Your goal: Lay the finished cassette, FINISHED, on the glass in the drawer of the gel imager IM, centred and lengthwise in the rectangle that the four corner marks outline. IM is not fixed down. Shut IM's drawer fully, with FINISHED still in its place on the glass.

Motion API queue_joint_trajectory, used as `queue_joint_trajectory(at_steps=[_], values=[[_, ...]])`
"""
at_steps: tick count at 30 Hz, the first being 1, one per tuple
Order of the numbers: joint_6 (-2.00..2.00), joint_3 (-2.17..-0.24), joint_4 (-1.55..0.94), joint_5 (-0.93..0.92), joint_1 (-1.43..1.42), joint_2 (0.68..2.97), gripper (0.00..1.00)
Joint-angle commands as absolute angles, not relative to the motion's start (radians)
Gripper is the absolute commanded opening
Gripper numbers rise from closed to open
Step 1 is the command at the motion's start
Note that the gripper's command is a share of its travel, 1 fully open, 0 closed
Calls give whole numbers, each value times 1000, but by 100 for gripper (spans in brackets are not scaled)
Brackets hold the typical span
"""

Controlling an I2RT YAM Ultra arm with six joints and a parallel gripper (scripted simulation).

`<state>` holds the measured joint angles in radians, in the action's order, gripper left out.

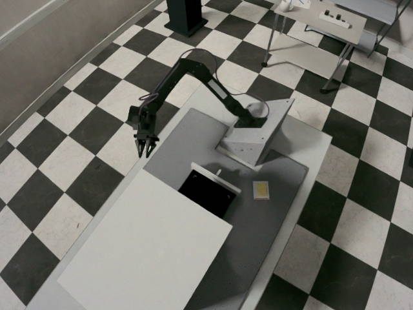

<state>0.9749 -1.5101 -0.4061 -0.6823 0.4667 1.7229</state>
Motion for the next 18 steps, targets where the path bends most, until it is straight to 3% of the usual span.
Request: queue_joint_trajectory(at_steps=[1, 18], values=[[913, -1480, -442, -635, 420, 1735, 35], [700, -1501, -556, -457, 291, 1787, 35]])
